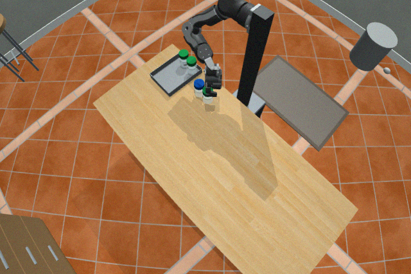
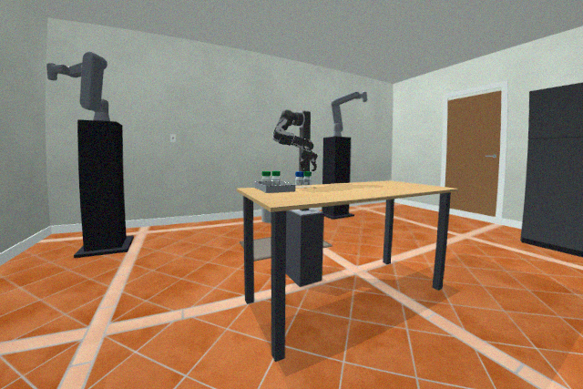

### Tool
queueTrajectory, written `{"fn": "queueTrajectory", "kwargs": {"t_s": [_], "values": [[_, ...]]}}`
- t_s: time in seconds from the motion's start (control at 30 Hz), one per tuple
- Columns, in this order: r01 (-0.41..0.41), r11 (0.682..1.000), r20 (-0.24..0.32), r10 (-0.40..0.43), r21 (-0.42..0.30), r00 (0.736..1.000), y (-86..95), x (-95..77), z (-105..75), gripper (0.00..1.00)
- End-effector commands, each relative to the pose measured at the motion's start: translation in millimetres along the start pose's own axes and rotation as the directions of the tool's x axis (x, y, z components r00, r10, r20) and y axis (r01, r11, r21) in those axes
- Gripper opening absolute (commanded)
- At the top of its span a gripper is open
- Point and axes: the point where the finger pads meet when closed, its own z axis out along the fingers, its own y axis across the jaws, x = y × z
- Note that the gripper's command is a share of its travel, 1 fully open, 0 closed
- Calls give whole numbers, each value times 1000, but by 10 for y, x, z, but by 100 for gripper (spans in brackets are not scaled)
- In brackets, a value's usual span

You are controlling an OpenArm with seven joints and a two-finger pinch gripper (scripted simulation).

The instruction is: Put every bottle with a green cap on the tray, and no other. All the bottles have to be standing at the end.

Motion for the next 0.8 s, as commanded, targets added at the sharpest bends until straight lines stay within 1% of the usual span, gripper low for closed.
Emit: {"fn": "queueTrajectory", "kwargs": {"t_s": [0.0, 0.17, 0.43, 0.77], "values": [[9, 1000, -4, -9, -6, 1000, 3, 15, 43, 42], [10, 1000, -4, -10, -5, 1000, 3, 16, 168, 42], [6, 1000, -3, -6, -4, 1000, 5, 10, 165, 42], [12, 1000, -5, -12, -6, 1000, 1, 22, 228, 42]]}}
